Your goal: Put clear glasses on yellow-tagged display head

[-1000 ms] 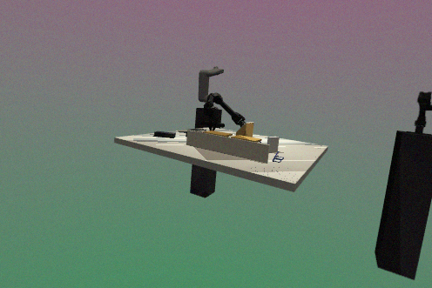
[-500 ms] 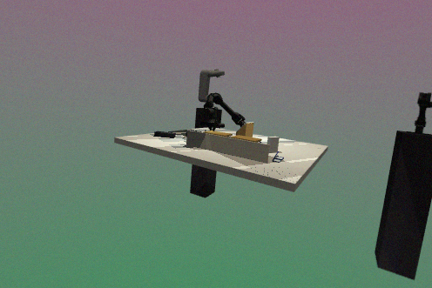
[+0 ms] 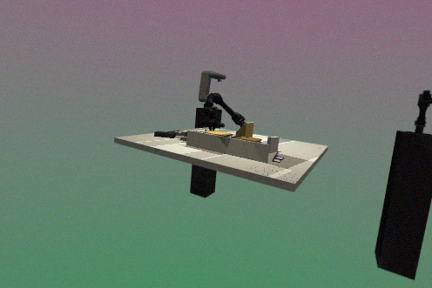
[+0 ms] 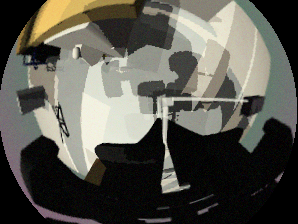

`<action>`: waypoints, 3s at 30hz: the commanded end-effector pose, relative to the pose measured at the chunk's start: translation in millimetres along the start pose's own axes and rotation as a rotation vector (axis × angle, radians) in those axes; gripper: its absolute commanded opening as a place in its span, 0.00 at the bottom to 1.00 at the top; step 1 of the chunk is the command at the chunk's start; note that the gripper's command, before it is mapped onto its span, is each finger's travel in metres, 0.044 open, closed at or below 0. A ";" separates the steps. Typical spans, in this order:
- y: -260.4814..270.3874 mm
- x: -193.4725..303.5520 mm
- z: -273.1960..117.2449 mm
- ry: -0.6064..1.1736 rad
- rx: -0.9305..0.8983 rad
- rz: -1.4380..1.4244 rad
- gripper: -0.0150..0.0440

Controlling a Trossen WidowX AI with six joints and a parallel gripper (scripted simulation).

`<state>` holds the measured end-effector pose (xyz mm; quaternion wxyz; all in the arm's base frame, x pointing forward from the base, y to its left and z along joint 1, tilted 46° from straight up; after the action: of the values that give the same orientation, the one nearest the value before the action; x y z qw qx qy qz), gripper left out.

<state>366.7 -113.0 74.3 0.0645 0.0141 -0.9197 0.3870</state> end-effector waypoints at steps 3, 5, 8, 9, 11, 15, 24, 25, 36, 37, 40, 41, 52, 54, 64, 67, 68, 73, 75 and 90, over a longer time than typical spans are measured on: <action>0.4 0.0 -1.0 -0.003 -0.001 0.003 0.25; 0.3 0.5 -1.0 -0.003 -0.001 0.003 0.25; -0.1 1.9 -1.0 -0.003 -0.001 0.003 0.25; -0.2 2.4 -1.0 -0.003 -0.001 0.003 0.25; -0.5 3.4 -1.0 -0.003 -0.001 0.003 0.25; -1.0 5.5 -1.0 -0.003 -0.001 0.003 0.25; -1.4 7.3 -28.9 -0.003 -0.004 0.003 0.25; -1.5 7.9 -35.9 -0.003 -0.004 0.003 0.25; -4.7 13.9 -62.8 -0.008 -0.011 -0.017 0.25; -6.4 15.6 -64.0 -0.011 -0.015 -0.029 0.25; -13.2 22.9 -69.4 -0.027 -0.034 -0.083 0.25; -15.6 25.7 -71.2 -0.034 -0.040 -0.102 0.25; -39.0 57.6 -90.0 -0.118 -0.096 -0.319 0.25; -42.6 63.7 -93.0 -0.136 -0.103 -0.358 0.25; -57.5 95.2 -106.4 -0.235 -0.121 -0.557 0.25; -61.0 104.8 -109.8 -0.267 -0.121 -0.617 0.25; -62.1 108.1 -110.9 -0.278 -0.120 -0.637 0.25; -66.6 124.2 -115.9 -0.335 -0.112 -0.737 0.25; -68.0 130.6 -117.7 -0.358 -0.106 -0.777 0.25; -72.5 177.7 -127.9 -0.530 -0.015 -1.074 0.25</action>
<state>220.0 -69.9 236.6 0.0246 0.5383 -0.7956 0.2770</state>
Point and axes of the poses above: the point midway between the two fingers, 35 mm back from their tips, its own z axis out along the fingers, its own y axis across the jaws, x = y × z, the point moved 3 cm from there along -z, back along the fingers, and after that the axes turned 14 degrees about z, right-handed, at the moved point
